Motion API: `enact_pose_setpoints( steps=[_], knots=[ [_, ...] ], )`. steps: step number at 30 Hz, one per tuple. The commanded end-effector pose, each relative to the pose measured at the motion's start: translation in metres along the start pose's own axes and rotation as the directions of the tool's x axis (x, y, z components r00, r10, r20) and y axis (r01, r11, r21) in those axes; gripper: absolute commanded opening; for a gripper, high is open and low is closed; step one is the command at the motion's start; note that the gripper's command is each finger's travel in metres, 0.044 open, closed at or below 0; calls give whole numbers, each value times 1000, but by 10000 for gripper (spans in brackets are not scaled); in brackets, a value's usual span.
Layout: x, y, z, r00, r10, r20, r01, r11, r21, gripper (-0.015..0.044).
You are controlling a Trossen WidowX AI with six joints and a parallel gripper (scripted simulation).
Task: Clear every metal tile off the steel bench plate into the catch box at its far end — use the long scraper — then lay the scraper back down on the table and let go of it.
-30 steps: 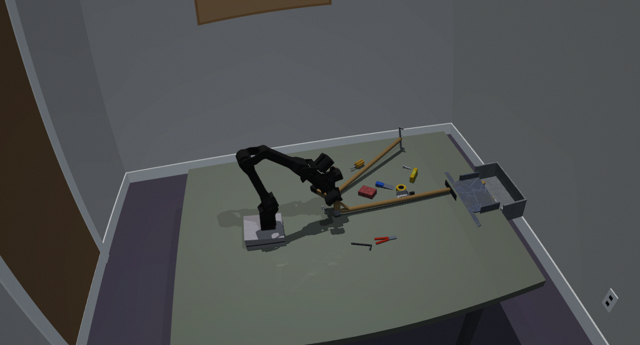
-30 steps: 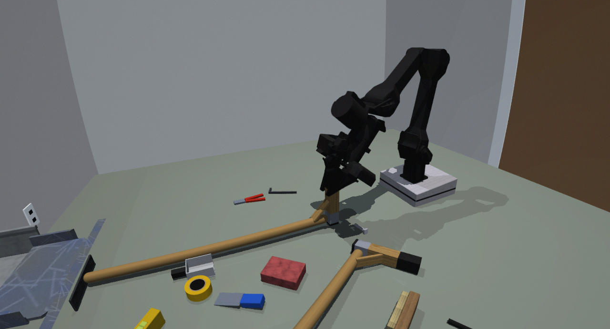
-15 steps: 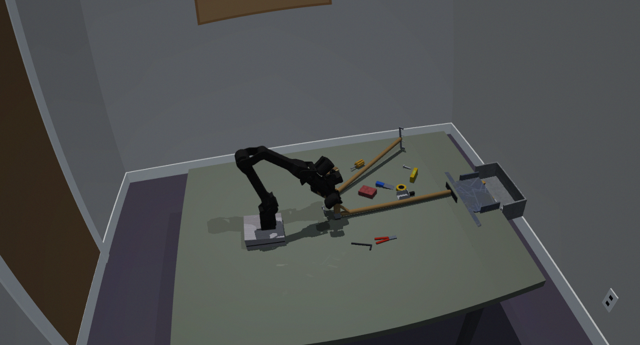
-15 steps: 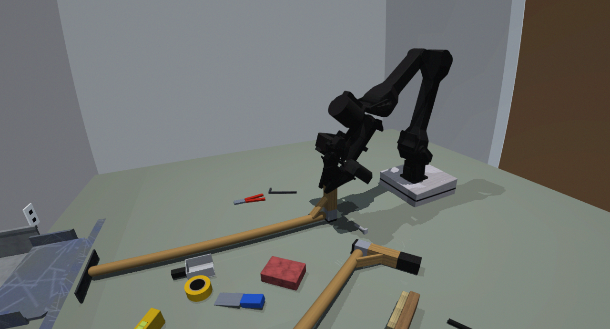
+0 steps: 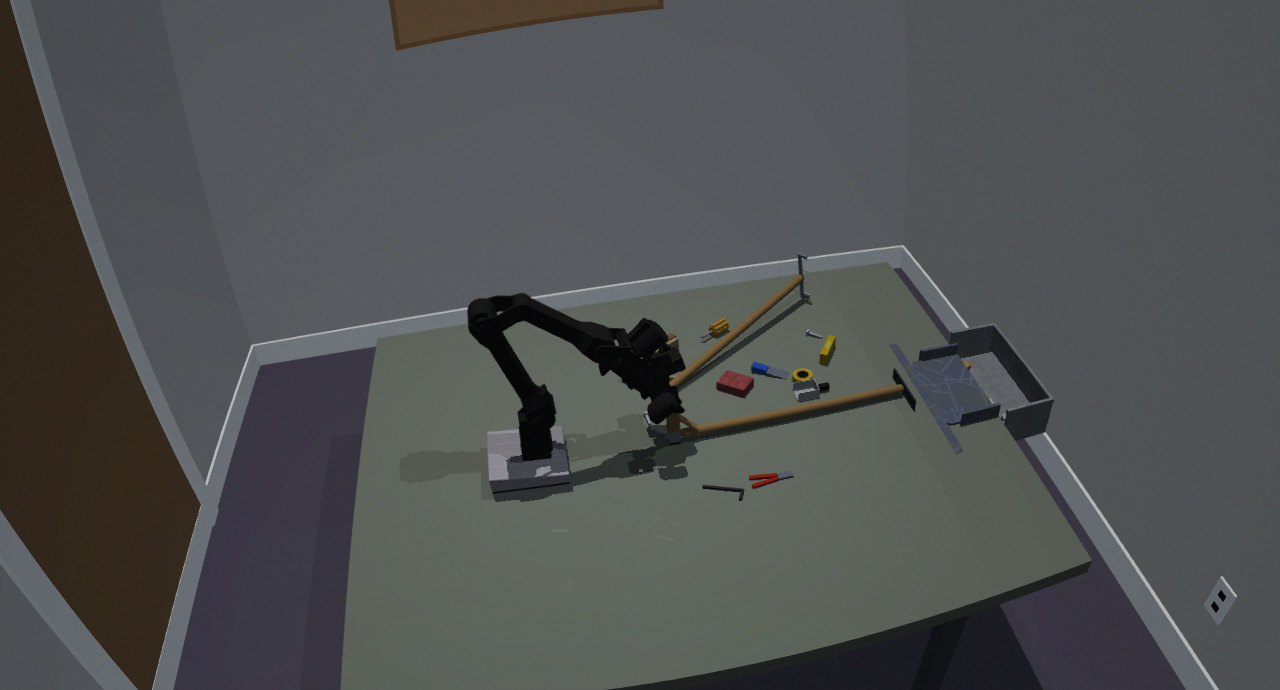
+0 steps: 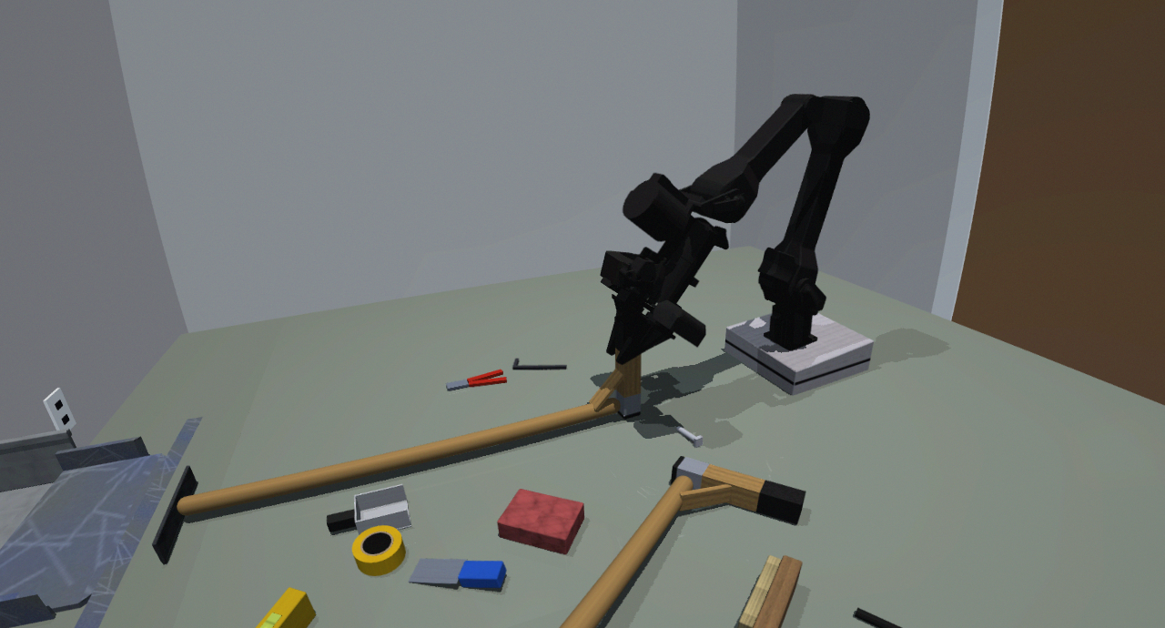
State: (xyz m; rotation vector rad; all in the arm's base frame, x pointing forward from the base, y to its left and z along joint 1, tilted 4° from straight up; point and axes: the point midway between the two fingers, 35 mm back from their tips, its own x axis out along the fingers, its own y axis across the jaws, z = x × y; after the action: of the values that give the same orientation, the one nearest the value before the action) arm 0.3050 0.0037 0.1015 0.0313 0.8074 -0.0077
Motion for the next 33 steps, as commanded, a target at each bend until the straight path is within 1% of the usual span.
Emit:
enact_pose_setpoints(
  steps=[1, 33],
  knots=[
    [-1, -5, 1, 1000, -5, 8, 5, 1000, 5, 0],
    [26, -12, 38, 1000, -12, 13, 12, 1000, 13, 0]
  ],
)
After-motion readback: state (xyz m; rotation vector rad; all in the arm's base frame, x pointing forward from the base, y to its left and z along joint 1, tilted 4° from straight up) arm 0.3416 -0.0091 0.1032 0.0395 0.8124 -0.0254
